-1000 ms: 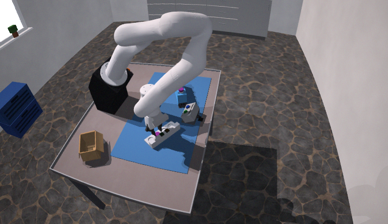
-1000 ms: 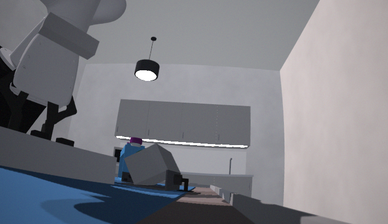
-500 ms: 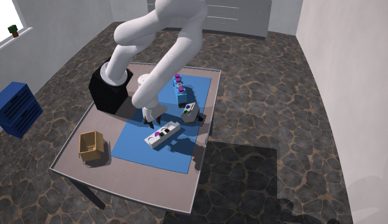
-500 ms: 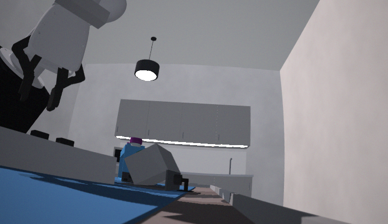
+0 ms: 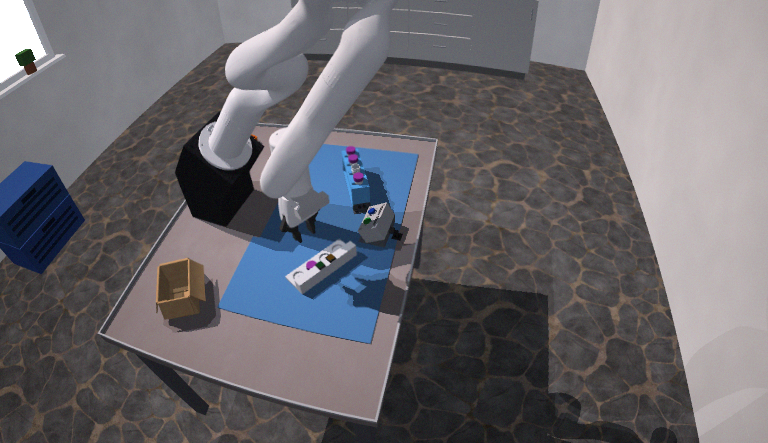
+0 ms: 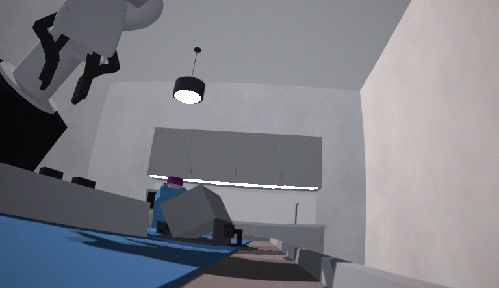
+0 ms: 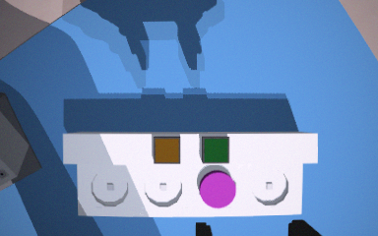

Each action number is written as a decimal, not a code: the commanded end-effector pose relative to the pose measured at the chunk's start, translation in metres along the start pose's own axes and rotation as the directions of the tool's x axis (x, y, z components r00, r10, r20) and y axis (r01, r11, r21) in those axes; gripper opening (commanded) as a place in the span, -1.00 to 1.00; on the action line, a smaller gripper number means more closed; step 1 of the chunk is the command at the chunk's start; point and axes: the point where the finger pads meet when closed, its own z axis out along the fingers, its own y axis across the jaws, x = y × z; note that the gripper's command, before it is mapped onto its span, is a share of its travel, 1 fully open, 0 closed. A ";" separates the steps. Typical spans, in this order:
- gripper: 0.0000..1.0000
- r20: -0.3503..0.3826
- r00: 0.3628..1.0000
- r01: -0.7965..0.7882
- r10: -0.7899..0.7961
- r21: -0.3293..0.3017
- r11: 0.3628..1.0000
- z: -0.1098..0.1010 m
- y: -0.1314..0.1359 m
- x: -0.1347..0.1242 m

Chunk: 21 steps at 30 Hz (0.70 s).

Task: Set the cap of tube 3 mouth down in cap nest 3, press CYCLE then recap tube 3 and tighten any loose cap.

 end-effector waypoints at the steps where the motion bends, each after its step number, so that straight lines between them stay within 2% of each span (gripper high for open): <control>1: -0.08 0.002 1.000 -0.001 0.001 0.003 1.000 -0.003 0.000 0.000; 2: -1.00 0.002 0.996 -0.084 0.084 0.003 0.996 -0.001 -0.008 0.000; 4: -1.00 0.003 0.969 -0.249 0.249 0.002 0.969 0.002 -0.025 0.000; 5: -1.00 0.003 0.969 -0.249 0.249 0.002 0.969 0.002 -0.025 0.000; 6: -1.00 0.003 0.947 -0.321 0.321 0.002 0.947 0.004 -0.033 0.000; 9: -1.00 0.003 0.945 -0.328 0.328 0.002 0.945 0.004 -0.033 0.000; 11: -1.00 0.003 0.877 -0.480 0.480 0.002 0.877 0.007 -0.049 0.000; 12: -1.00 0.003 0.877 -0.480 0.480 0.002 0.877 0.007 -0.049 0.000; 13: -1.00 0.003 0.837 -0.547 0.547 0.002 0.837 0.009 -0.057 -0.001; 14: -1.00 0.003 0.834 -0.552 0.552 0.001 0.834 0.009 -0.057 -0.001; 15: -1.00 0.003 0.794 -0.609 0.609 0.002 0.794 0.011 -0.066 -0.001; 16: -1.00 0.003 0.785 -0.619 0.619 0.001 0.785 0.011 -0.066 -0.001; 19: -1.00 0.003 0.685 -0.729 0.729 0.002 0.685 0.014 -0.082 -0.001; 20: -1.00 0.004 0.672 -0.741 0.741 0.001 0.672 0.014 -0.082 -0.001; 21: -1.00 0.003 0.624 -0.782 0.782 0.002 0.624 0.016 -0.090 -0.001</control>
